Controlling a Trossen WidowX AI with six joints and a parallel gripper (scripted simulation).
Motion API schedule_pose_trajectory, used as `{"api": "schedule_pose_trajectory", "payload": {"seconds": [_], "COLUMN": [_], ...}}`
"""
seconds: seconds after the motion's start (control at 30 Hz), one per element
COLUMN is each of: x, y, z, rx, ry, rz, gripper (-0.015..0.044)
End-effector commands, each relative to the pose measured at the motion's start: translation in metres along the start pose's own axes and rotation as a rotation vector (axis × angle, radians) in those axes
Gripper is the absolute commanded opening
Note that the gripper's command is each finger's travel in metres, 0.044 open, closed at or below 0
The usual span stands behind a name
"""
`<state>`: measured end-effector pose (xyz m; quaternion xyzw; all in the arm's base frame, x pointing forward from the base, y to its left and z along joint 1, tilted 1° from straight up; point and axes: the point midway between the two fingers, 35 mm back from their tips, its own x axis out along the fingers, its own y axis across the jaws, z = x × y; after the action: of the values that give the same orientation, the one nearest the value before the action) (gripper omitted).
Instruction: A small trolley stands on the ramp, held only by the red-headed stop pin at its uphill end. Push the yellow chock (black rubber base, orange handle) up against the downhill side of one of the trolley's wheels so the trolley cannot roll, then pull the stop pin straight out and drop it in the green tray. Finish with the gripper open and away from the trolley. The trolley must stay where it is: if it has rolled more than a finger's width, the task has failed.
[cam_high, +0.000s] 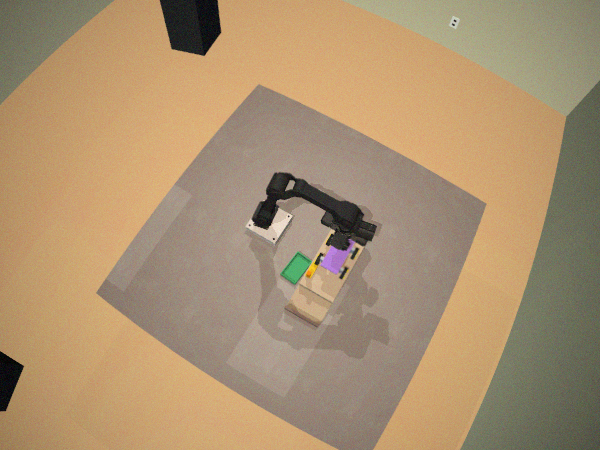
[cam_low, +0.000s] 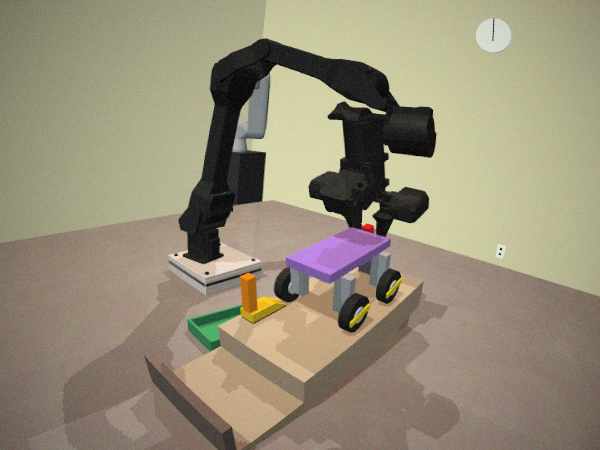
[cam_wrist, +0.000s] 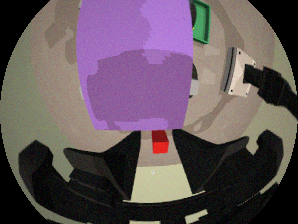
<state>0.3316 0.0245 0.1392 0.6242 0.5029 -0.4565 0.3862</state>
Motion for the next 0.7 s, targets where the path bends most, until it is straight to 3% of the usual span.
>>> {"api": "schedule_pose_trajectory", "payload": {"seconds": [0.0, 0.13, 0.3, 0.67], "x": [0.0070, 0.0111, 0.0073, 0.0063], "y": [-0.0007, -0.0009, -0.0004, -0.0005], "z": [-0.0009, -0.0012, -0.0004, -0.0006], "rx": [0.003, 0.003, 0.000, 0.001], "ry": [0.003, 0.003, 0.000, 0.001], "rz": [-0.002, -0.002, -0.001, -0.001], "gripper": [0.0190, 0.0190, 0.0059, 0.0000]}}
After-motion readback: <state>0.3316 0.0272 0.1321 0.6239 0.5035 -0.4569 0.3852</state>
